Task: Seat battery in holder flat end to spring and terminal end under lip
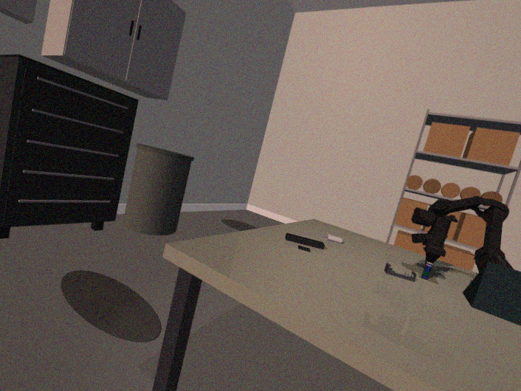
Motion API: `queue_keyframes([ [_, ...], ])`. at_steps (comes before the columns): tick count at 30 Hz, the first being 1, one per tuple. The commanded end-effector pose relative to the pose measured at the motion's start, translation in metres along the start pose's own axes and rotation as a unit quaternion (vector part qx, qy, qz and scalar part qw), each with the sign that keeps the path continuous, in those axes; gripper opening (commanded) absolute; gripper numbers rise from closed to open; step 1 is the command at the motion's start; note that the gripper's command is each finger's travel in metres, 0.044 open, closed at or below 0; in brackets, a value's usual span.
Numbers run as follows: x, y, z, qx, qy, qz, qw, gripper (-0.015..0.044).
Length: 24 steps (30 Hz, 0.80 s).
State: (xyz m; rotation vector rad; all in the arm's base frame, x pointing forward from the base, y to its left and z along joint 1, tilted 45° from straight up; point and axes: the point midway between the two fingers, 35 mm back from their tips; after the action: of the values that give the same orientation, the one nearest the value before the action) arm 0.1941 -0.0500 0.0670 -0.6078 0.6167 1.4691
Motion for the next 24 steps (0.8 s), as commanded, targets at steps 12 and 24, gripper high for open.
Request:
queue_keyframes([
  [12, 0.027, 0.001, 0.000, 0.001, -0.001, -0.002, 1.000, 0.0000],
  [24, 0.033, 0.000, 0.010, 0.000, 0.000, 0.001, 1.000, 0.0000],
])
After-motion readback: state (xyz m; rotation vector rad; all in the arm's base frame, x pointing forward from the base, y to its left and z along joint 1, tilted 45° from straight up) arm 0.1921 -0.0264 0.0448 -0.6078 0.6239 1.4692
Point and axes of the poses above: the point midway between the two fingers, 35 mm back from their tips, its own z axis back along the fingers, its own x axis across the jaws, y = z × x, and after that the axes turned 1 degree about z, right-handed
